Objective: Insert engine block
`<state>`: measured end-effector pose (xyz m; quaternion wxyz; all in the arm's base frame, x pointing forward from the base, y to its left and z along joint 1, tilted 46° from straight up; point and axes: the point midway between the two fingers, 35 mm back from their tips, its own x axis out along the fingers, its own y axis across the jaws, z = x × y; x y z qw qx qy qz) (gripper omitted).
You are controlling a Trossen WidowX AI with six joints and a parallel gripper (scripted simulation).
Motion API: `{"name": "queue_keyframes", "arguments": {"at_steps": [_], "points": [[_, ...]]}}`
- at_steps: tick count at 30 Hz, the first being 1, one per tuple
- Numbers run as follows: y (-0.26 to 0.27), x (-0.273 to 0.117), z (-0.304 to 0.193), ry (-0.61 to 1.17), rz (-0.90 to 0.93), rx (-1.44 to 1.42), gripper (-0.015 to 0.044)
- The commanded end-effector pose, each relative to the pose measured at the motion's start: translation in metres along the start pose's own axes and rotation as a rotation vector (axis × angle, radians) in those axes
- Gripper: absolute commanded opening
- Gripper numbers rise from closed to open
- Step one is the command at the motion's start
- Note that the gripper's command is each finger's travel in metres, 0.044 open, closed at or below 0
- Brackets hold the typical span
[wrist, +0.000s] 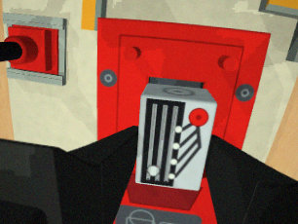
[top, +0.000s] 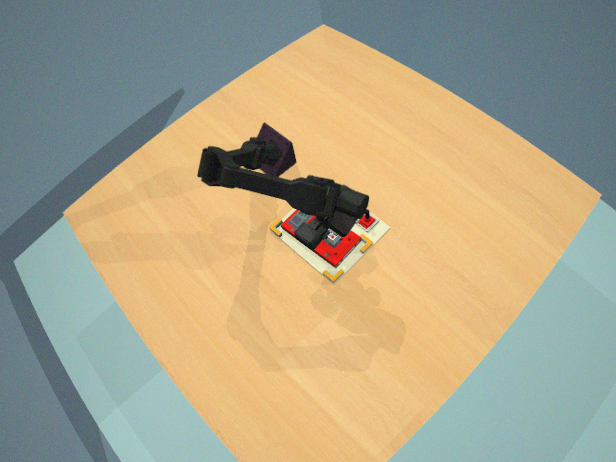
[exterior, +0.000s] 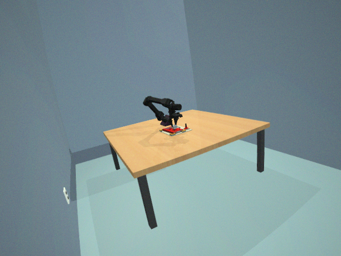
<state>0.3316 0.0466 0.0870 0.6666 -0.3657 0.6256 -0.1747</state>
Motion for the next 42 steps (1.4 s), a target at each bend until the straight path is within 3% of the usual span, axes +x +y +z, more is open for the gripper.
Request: {"name": "queue_keyframes", "arguments": {"at_steps": [1, 42], "points": [[-0.0012, 0.0015, 0.0003, -0.001, -0.006, 0.002, 0.0158], [-0.0012, 0.0104, 0.0003, -0.001, -0.007, 0.003, 0.0158]]}}
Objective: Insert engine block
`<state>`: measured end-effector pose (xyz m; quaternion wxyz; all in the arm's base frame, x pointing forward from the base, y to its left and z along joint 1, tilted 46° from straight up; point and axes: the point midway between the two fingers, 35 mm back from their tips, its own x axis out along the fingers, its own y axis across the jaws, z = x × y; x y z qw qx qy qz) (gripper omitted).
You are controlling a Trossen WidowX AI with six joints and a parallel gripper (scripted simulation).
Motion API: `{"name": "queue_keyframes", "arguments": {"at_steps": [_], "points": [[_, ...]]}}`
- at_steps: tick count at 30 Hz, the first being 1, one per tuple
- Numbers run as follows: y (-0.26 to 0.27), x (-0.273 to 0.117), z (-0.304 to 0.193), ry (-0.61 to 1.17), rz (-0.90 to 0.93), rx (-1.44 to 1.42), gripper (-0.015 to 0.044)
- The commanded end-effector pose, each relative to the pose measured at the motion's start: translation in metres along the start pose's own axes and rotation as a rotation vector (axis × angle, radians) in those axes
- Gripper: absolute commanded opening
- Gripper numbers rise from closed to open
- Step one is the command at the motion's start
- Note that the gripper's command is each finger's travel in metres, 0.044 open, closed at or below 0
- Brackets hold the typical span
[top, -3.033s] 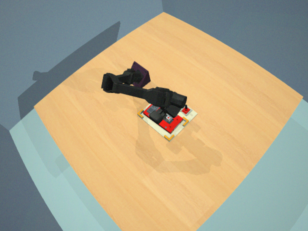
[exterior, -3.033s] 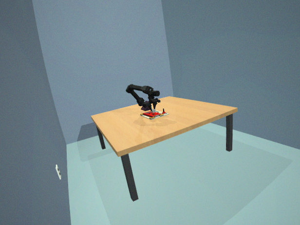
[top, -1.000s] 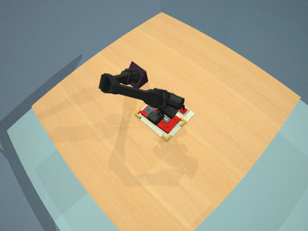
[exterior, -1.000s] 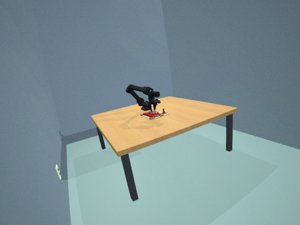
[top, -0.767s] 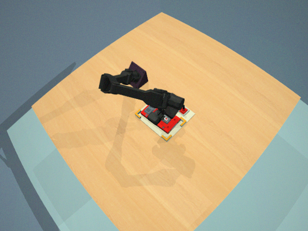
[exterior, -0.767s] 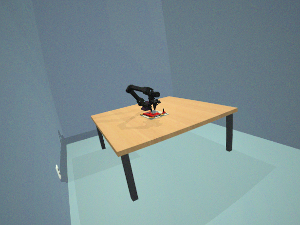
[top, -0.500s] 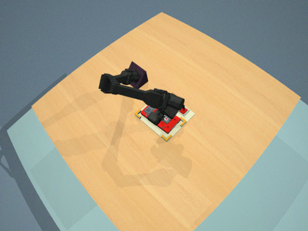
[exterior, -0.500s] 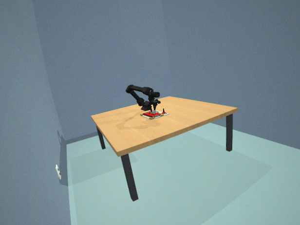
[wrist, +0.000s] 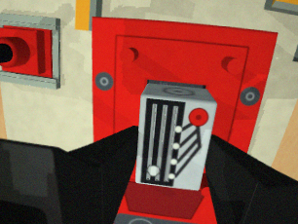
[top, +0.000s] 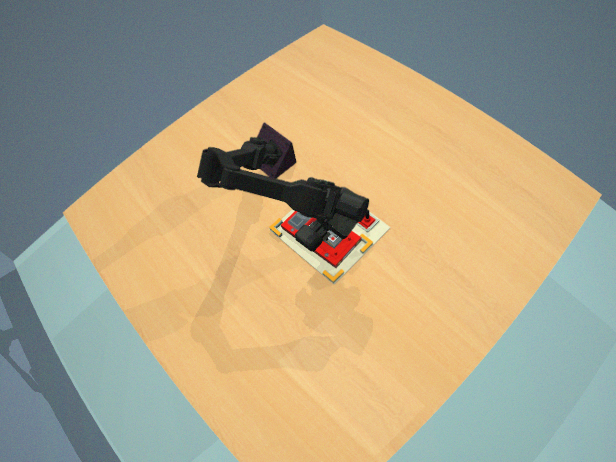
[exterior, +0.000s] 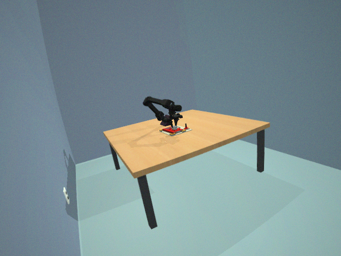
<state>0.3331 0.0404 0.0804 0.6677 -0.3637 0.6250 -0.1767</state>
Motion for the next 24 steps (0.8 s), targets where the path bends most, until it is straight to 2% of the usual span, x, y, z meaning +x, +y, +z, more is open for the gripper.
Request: {"name": "queue_keyframes", "arguments": {"at_steps": [1, 24], "points": [[-0.0013, 0.0015, 0.0002, -0.001, -0.006, -0.003, 0.0158], [-0.0013, 0.0066, 0.0002, -0.001, -0.007, -0.003, 0.0158]]}}
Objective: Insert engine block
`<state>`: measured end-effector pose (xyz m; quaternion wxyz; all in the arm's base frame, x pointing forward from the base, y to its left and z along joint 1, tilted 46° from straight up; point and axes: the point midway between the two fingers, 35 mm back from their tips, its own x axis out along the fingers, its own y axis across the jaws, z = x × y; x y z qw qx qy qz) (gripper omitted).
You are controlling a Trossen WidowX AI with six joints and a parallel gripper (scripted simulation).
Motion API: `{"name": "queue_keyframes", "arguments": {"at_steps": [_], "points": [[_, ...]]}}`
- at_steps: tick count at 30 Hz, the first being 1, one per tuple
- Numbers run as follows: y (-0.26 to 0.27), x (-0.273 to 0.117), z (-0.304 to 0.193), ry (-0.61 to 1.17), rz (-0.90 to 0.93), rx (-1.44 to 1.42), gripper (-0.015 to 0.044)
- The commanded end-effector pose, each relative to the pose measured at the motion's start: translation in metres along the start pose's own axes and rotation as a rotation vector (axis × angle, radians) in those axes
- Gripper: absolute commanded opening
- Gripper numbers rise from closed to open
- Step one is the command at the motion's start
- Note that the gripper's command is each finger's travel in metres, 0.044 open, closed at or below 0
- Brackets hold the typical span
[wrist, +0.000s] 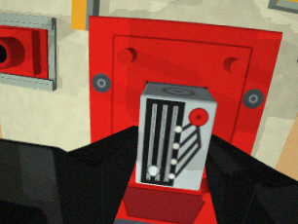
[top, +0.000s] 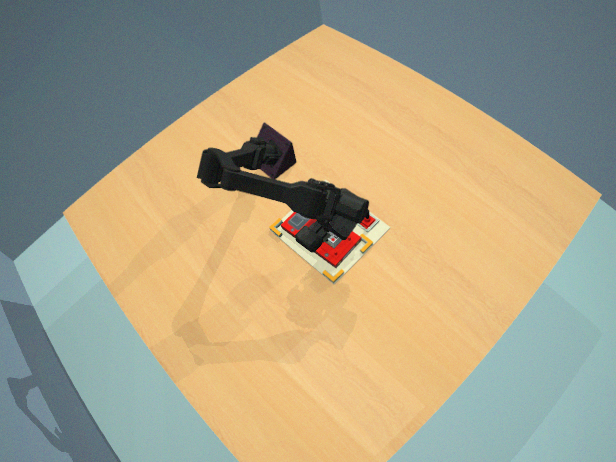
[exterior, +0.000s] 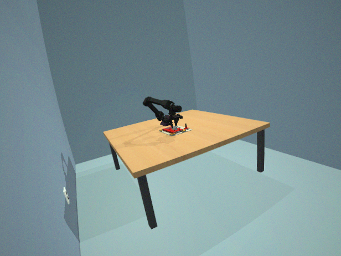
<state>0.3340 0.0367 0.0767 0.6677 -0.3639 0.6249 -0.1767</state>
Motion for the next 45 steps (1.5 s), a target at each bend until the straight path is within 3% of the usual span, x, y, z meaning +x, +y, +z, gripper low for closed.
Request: {"name": "queue_keyframes", "arguments": {"at_steps": [1, 15, 26, 45], "points": [[-0.001, 0.002, 0.0, -0.001, -0.006, -0.003, 0.0158], [-0.001, 0.005, 0.0, -0.001, -0.007, -0.003, 0.0158], [0.0, 0.003, 0.0, 0.0, 0.0, 0.0, 0.044], [0.001, -0.011, 0.0, -0.001, -0.006, -0.003, 0.044]]}}
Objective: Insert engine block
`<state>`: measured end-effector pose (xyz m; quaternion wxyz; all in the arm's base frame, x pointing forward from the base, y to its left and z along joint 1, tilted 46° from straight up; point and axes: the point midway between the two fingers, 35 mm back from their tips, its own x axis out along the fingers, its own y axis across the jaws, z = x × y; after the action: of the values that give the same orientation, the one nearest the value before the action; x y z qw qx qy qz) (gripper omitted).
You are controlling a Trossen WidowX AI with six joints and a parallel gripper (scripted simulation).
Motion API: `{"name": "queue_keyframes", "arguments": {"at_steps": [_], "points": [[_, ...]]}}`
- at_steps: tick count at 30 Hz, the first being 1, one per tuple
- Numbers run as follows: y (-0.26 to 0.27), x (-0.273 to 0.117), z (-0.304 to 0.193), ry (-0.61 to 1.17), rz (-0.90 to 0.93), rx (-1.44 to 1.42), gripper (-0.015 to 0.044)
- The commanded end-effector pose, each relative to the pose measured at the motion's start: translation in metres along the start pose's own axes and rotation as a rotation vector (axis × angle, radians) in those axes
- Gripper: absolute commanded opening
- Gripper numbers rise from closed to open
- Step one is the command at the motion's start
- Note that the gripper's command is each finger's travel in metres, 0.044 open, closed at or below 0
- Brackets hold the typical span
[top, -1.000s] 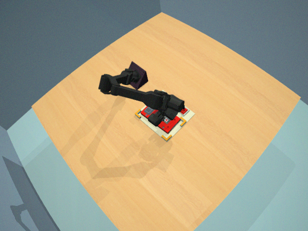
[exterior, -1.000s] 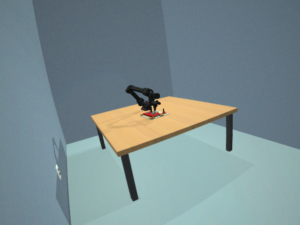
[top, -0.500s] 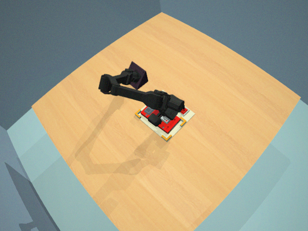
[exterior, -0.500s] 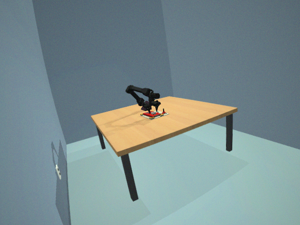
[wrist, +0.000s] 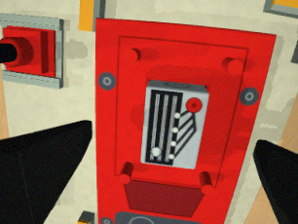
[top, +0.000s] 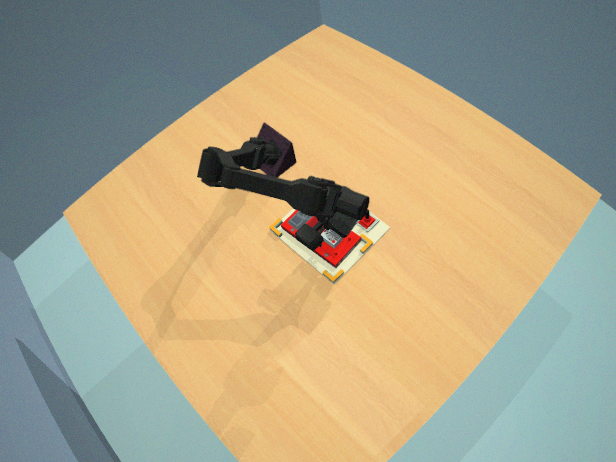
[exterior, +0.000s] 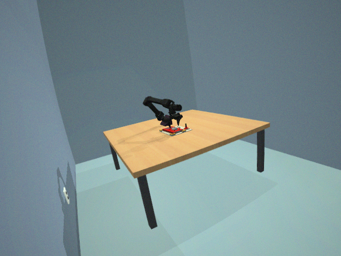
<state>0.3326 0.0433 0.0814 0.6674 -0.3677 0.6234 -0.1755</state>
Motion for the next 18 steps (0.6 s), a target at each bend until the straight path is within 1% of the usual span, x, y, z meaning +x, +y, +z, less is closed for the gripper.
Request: {"name": "queue_keyframes", "arguments": {"at_steps": [1, 16, 17, 18], "points": [[-0.0001, -0.0024, -0.0005, 0.003, -0.001, 0.003, 0.0414], [-0.0001, -0.0024, -0.0005, 0.003, -0.001, 0.003, 0.002], [-0.0001, -0.0024, -0.0005, 0.003, -0.001, 0.003, 0.0], [-0.0001, -0.0024, -0.0005, 0.003, -0.001, 0.003, 0.0]]}}
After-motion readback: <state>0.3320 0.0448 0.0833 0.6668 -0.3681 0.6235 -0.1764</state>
